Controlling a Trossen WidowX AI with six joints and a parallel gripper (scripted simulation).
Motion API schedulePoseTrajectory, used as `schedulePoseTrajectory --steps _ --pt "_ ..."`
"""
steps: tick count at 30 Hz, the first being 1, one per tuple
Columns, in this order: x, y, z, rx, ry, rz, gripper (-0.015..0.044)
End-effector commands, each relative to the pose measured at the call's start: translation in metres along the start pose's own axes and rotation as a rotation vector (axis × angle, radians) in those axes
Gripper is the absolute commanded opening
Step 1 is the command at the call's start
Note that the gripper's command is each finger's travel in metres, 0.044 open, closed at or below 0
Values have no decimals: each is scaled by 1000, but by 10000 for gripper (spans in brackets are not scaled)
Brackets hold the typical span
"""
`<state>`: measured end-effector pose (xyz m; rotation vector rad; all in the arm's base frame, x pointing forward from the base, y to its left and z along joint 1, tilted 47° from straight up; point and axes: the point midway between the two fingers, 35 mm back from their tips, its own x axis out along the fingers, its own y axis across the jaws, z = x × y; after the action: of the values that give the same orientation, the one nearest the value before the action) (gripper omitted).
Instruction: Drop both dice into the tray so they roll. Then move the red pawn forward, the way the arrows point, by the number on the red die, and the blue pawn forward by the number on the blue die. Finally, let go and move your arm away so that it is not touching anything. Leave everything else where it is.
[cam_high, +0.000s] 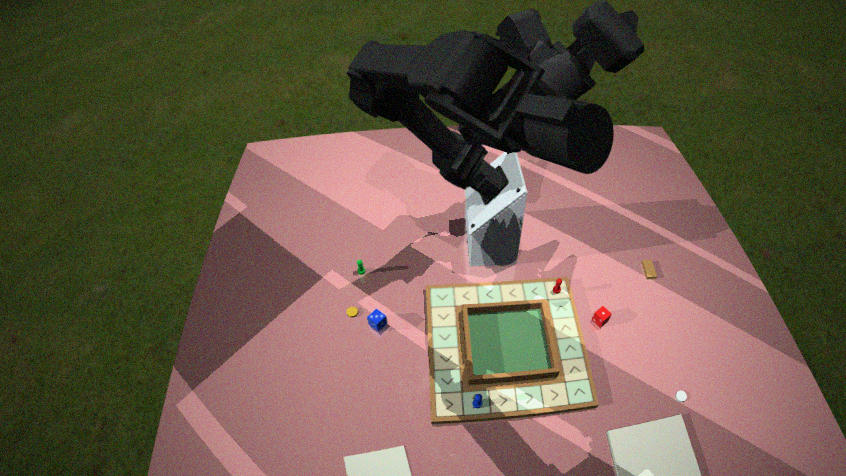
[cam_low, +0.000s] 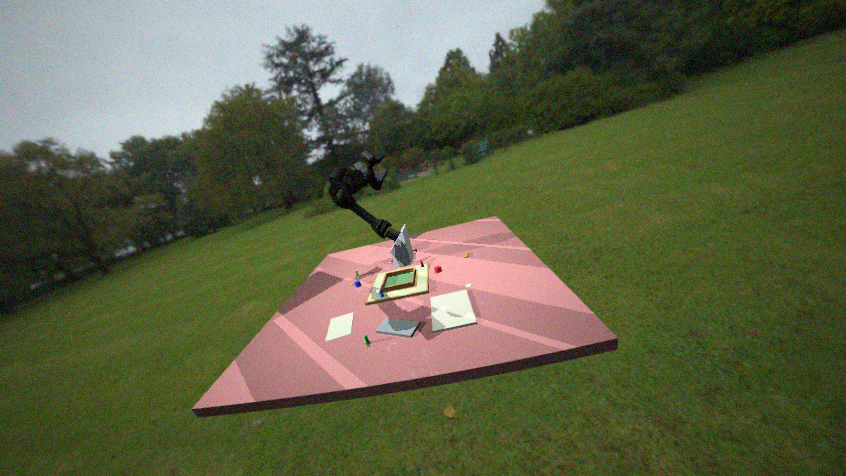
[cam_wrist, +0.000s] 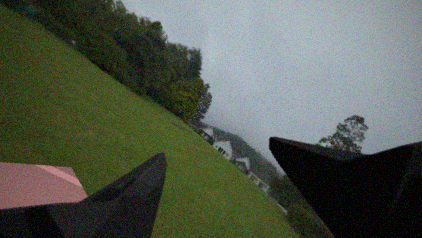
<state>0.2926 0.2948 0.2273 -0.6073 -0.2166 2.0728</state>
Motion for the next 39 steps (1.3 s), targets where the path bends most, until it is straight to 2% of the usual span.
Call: schedulePoseTrajectory --steps 1,5,13,21,28,32,36,37,39 --pt "1 1 -3 13 7 6 374" --pt "15 23 -55 282 151 104 275" --pt "31 93 -171 902 604 222 275" --pt "24 166 -253 1345 1098 138 275" --pt "3 229 -303 1594 1567 -122 275" --pt "-13 264 -324 1653 1836 -375 275" --pt "-33 295 -339 1625 2067 -711 275" --pt "-37 302 -341 1606 2109 -796 275" --pt "-40 305 -342 1591 2133 -849 275"
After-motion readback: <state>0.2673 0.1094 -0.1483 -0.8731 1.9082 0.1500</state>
